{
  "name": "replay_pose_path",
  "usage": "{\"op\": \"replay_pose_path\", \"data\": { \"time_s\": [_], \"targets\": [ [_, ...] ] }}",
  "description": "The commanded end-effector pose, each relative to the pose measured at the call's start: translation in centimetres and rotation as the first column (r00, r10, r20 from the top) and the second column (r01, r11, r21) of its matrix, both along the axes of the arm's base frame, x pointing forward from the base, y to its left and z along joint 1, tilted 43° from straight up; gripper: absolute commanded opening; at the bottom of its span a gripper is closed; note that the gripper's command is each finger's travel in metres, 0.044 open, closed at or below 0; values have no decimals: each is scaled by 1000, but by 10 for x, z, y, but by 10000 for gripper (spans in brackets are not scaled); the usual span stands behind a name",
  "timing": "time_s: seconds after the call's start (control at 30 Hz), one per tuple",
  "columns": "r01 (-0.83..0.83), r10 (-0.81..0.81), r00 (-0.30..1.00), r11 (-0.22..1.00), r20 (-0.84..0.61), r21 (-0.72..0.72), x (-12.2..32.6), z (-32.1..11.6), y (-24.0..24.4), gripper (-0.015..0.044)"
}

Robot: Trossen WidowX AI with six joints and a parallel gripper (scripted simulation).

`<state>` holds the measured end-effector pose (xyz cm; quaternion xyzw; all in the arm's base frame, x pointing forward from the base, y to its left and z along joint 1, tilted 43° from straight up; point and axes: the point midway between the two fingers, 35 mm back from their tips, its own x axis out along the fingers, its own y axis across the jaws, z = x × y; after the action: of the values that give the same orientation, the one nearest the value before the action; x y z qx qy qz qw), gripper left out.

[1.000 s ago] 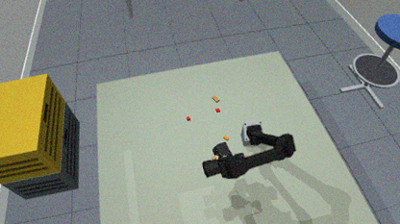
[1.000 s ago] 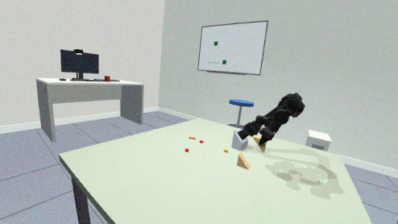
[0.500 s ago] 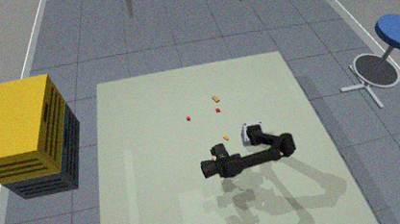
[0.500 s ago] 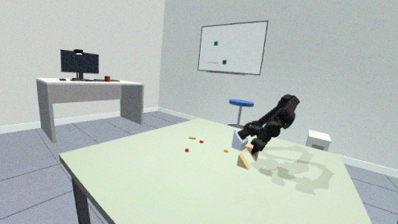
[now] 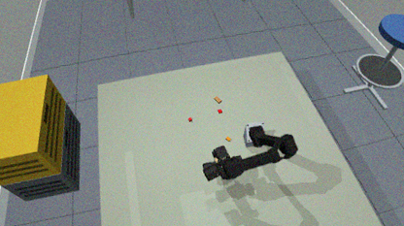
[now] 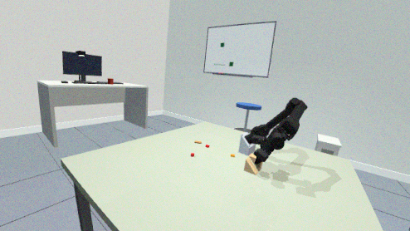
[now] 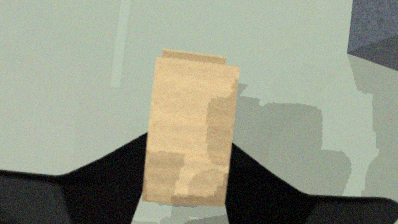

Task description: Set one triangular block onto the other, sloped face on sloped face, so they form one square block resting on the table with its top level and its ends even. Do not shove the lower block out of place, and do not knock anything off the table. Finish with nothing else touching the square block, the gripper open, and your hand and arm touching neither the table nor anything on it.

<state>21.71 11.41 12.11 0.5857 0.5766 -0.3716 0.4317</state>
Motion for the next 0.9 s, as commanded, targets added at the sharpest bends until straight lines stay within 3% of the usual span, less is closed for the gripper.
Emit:
{"op": "replay_pose_path", "data": {
  "time_s": [0.0, 0.87],
  "targets": [
    [6, -6, 1000, 1000, 12, -4, 1, 1, 1, 0],
    [10, -10, 1000, 1000, 12, -8, 1, -3, 1, 0]
  ]
}}
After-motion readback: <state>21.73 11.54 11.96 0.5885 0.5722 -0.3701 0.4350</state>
